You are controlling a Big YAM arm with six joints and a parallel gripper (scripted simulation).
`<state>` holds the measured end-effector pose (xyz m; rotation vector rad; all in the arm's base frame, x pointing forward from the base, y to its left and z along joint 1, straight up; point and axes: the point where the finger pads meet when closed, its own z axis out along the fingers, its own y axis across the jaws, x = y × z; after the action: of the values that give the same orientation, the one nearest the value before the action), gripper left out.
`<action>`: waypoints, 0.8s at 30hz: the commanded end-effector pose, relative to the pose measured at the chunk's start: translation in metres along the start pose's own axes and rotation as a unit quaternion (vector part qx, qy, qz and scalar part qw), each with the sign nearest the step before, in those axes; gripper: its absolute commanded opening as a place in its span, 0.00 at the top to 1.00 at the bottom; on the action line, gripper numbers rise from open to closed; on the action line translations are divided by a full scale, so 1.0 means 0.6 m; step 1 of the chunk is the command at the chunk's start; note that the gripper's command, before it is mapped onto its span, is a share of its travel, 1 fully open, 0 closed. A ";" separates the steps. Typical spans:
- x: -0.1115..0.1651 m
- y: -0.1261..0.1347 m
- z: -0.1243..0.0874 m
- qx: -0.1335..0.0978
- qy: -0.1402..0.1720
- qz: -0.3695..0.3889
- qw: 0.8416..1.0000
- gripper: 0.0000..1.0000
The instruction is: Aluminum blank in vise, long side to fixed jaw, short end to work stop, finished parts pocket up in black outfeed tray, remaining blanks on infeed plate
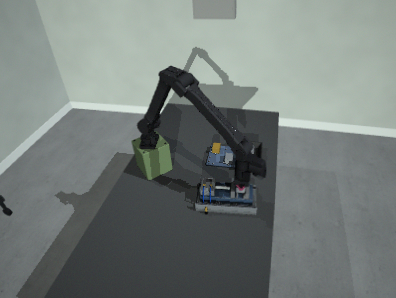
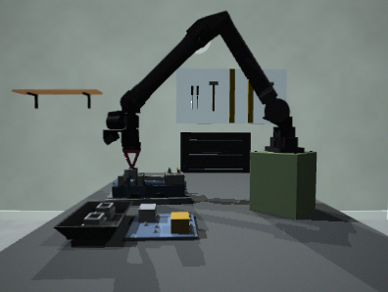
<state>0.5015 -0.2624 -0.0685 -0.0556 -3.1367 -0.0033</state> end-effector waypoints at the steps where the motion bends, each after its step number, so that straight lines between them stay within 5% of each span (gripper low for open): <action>1: -0.010 -0.004 0.010 0.000 -0.004 -0.003 1.000 1.00; 24: -0.015 -0.006 0.022 0.001 -0.007 -0.003 1.000 1.00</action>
<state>0.5004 -0.2618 -0.0796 -0.0556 -3.1333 -0.0059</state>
